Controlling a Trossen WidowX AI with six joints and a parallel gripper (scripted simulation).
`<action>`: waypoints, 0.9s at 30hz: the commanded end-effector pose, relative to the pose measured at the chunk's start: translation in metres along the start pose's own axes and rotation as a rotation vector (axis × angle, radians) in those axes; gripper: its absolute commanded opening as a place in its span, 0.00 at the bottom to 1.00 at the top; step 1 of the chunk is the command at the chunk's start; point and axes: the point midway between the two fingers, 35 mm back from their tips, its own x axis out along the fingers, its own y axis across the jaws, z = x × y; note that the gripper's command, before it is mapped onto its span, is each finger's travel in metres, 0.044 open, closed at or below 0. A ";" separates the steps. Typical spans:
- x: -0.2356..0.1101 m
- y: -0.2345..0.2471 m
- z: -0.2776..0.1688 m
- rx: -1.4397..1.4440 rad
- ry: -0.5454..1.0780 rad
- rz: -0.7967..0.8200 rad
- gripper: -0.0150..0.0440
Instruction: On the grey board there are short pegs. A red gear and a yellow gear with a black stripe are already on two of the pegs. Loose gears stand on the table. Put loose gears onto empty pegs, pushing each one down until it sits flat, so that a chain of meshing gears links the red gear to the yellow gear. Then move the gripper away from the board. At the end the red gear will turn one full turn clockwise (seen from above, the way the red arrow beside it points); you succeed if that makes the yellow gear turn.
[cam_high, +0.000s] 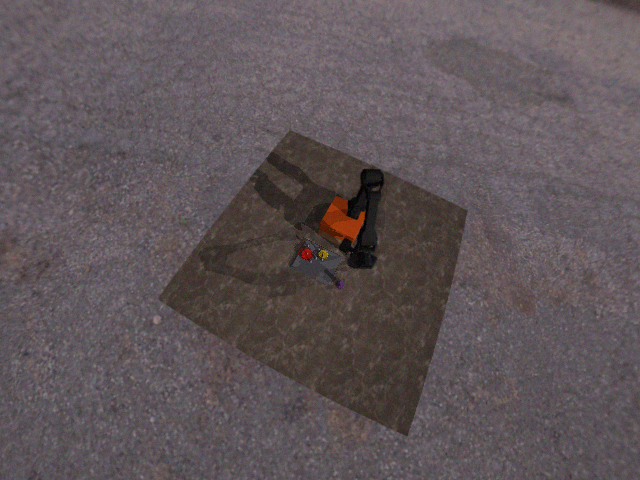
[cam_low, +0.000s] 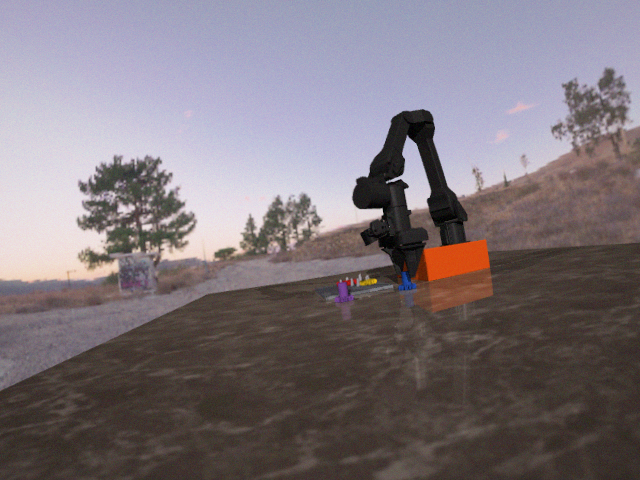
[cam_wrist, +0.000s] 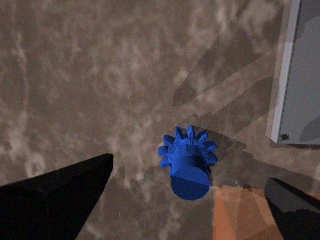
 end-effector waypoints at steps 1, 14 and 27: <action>0.002 -0.001 -0.001 -0.003 0.000 -0.004 0.96; 0.002 -0.001 -0.001 -0.003 0.000 -0.004 0.38; -0.006 0.001 0.002 -0.003 -0.001 -0.004 0.25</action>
